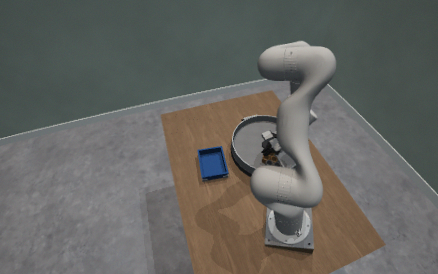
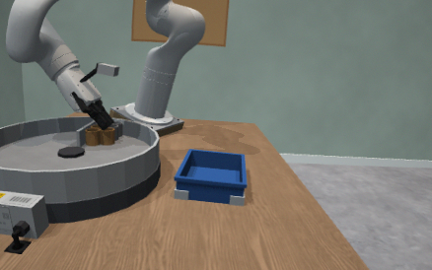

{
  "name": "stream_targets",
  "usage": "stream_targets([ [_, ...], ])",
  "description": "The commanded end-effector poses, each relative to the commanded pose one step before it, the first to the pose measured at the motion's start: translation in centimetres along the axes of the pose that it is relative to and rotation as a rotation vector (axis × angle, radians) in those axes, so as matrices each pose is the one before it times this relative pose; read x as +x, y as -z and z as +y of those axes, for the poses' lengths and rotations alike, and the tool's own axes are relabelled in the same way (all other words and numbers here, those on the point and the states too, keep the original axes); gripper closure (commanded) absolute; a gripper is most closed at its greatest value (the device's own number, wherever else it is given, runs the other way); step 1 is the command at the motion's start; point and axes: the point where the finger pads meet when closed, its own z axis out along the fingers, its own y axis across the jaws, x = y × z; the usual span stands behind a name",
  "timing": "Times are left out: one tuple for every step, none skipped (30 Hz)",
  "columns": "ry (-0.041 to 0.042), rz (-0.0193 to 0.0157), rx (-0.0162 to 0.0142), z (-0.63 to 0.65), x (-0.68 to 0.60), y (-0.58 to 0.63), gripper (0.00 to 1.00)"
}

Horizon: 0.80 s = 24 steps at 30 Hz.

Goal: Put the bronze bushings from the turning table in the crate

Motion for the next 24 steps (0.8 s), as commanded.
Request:
stream_targets([
  [0.00085, -0.00055, -0.00082, 0.052, -0.030, 0.015, 0.90],
  [0.00000, 0.00000, 0.00000, 0.000, -0.052, -0.062, 0.90],
  [0.00000, 0.00000, 0.00000, 0.000, -0.082, -0.097, 0.90],
  [0.00000, 0.00000, 0.00001, 0.000, -0.105, -0.125, 0.90],
  [0.00000, 0.00001, -0.00001, 0.001, -0.118, -0.140, 0.90],
  [0.00000, -0.00001, 0.00001, 0.000, -0.118, -0.140, 0.90],
  [0.00000, 0.00000, -0.00001, 0.001, -0.105, -0.124, 0.90],
  [0.00000, 0.00000, 0.00000, 0.000, -0.081, -0.097, 0.90],
  [0.00000, 0.00000, 0.00000, 0.000, -0.052, -0.062, 0.90],
  [0.00000, 0.00000, 0.00000, 0.000, 0.000, 0.000, 0.90],
  [0.00000, 0.00000, 0.00000, 0.000, 0.000, 0.000, 0.90],
  [0.00000, 0.00000, 0.00000, 0.000, -0.023, -0.028, 0.90],
  [0.00000, 0.00000, 0.00000, 0.000, -0.004, -0.005, 0.90],
  [0.00000, 0.00000, 0.00000, 0.000, 0.000, 0.000, 0.90],
  [0.00000, 0.00000, 0.00000, 0.000, 0.000, 0.000, 0.90],
  [0.00000, 0.00000, 0.00000, 0.000, 0.000, 0.000, 0.90],
  [0.00000, 0.00000, 0.00000, 0.000, 0.000, 0.000, 0.90],
  [0.00000, 0.00000, 0.00000, 0.000, 0.000, 0.000, 0.90],
  [0.00000, 0.00000, 0.00000, 0.000, 0.000, 0.000, 0.90],
  [0.00000, 0.00000, 0.00000, 0.000, 0.000, 0.000, 0.90],
  [0.00000, 0.00000, 0.00000, 0.000, 0.000, 0.000, 0.90],
  [0.00000, 0.00000, 0.00000, 0.000, 0.000, 0.000, 0.90],
  [0.00000, 0.00000, 0.00000, 0.000, 0.000, 0.000, 1.00],
  [0.00000, 0.00000, 0.00000, 0.000, 0.000, 0.000, 1.00],
])
